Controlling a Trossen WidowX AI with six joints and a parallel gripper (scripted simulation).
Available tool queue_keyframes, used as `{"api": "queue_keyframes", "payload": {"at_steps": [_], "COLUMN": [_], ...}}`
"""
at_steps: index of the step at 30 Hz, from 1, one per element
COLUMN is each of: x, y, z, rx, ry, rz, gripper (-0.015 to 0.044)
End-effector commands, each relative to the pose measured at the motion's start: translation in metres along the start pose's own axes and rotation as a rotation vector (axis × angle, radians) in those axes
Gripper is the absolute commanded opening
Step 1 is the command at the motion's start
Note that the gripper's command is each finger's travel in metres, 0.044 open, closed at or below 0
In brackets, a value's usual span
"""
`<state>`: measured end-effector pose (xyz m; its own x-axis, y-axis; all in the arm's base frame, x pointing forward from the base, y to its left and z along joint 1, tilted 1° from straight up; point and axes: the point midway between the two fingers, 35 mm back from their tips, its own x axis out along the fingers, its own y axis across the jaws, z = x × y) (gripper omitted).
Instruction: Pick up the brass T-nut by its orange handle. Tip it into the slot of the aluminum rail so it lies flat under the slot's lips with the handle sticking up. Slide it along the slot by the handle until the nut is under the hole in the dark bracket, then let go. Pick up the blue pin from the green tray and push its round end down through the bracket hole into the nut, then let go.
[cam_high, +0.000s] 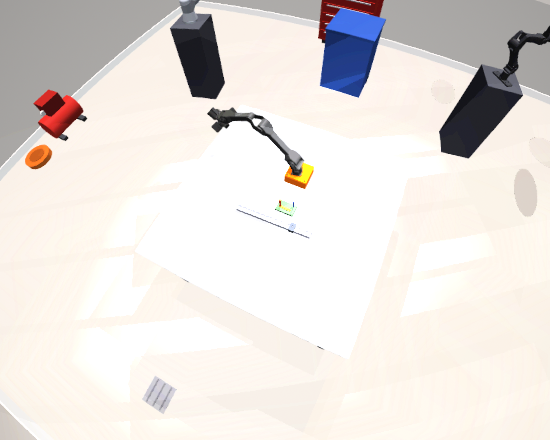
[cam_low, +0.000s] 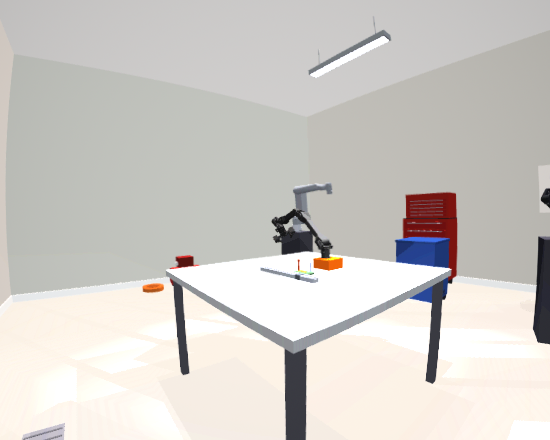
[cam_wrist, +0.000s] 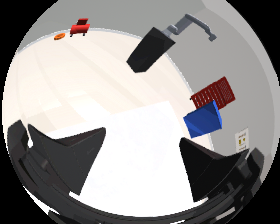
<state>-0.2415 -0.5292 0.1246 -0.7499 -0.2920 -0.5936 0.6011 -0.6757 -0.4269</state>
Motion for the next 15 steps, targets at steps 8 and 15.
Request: {"api": "queue_keyframes", "payload": {"at_steps": [8, 15], "x": [-0.099, -0.205], "y": [0.082, 0.135], "z": [-0.031, -0.089], "rx": [-0.458, -0.939], "ry": [-0.024, -0.102], "rz": [0.26, 0.512], "gripper": [0.044, 0.044]}}
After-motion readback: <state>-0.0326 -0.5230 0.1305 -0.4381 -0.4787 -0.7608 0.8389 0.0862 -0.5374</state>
